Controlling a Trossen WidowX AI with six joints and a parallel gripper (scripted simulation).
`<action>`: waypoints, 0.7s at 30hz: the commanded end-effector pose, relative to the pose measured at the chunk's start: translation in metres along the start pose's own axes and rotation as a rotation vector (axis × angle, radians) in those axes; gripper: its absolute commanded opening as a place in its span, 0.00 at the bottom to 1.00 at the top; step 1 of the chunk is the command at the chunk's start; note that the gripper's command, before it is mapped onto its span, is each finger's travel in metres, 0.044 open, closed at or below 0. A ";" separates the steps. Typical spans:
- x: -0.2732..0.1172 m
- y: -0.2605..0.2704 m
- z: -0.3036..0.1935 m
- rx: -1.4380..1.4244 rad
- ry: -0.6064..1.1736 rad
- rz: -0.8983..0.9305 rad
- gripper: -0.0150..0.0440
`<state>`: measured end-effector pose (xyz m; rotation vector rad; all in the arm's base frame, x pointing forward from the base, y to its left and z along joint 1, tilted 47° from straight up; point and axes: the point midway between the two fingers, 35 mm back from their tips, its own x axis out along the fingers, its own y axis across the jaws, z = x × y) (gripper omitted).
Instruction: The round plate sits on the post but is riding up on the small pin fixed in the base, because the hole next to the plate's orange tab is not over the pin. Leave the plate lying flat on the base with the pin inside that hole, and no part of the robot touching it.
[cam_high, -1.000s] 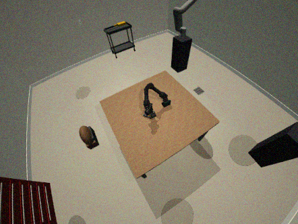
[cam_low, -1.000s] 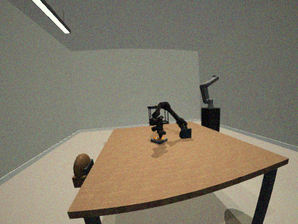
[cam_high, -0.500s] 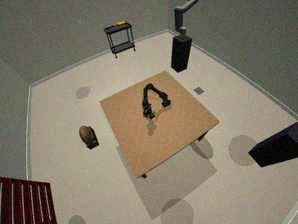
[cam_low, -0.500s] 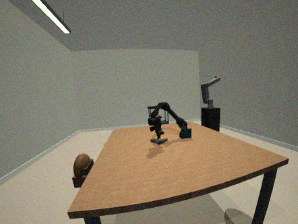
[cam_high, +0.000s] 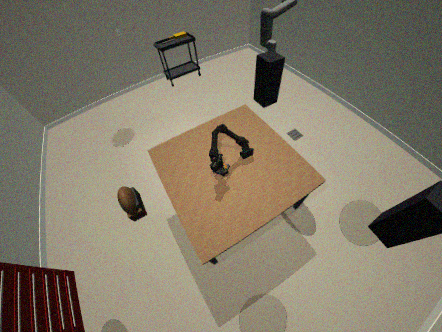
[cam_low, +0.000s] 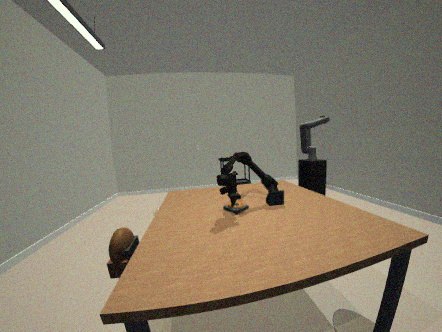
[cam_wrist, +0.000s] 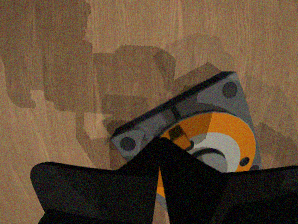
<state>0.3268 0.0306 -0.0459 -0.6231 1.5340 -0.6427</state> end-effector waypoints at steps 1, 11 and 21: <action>0.000 -0.004 0.005 0.000 -0.001 -0.004 0.25; -0.001 -0.007 0.010 0.000 -0.001 -0.004 0.25; -0.045 -0.007 0.006 0.000 -0.001 -0.003 0.25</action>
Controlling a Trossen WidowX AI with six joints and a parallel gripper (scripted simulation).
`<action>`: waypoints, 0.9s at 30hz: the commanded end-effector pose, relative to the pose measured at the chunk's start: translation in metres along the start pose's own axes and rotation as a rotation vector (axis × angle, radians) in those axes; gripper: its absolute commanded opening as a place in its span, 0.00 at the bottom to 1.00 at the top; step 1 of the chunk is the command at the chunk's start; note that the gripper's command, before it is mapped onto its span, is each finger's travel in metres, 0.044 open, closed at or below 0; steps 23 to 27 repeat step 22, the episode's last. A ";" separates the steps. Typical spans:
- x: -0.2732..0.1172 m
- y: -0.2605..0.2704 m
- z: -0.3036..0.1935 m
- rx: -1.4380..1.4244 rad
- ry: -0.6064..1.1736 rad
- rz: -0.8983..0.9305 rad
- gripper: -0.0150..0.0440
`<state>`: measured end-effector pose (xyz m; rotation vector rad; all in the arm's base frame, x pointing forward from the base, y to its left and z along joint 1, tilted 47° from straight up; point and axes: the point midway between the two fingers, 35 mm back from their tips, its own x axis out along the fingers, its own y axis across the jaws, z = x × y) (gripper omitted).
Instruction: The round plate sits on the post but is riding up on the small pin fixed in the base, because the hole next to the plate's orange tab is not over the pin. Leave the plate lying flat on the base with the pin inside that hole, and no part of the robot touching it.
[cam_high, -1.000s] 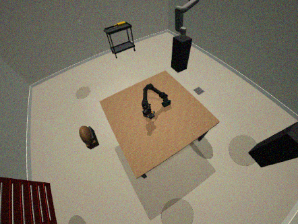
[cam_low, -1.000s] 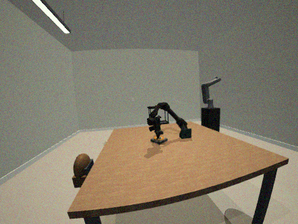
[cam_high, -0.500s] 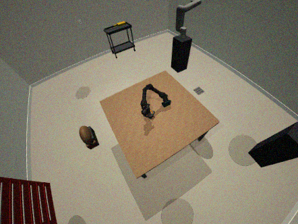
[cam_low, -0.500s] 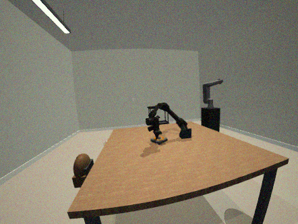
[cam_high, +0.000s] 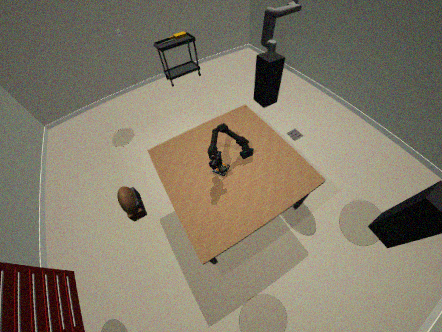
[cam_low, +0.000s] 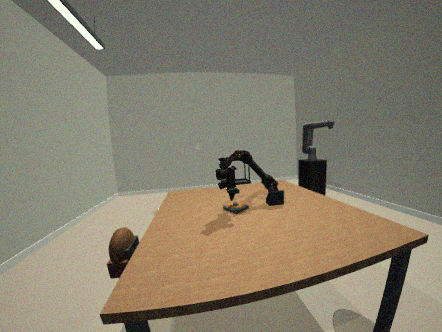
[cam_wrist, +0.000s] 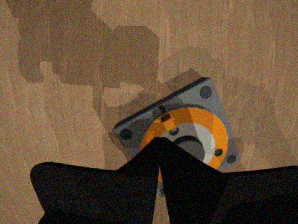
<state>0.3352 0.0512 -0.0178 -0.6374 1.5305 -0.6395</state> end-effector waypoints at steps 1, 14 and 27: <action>-0.010 0.000 0.000 0.009 0.005 0.005 0.25; -0.003 0.000 0.000 0.000 -0.003 0.001 0.25; -0.003 0.000 0.000 0.000 -0.003 0.001 0.25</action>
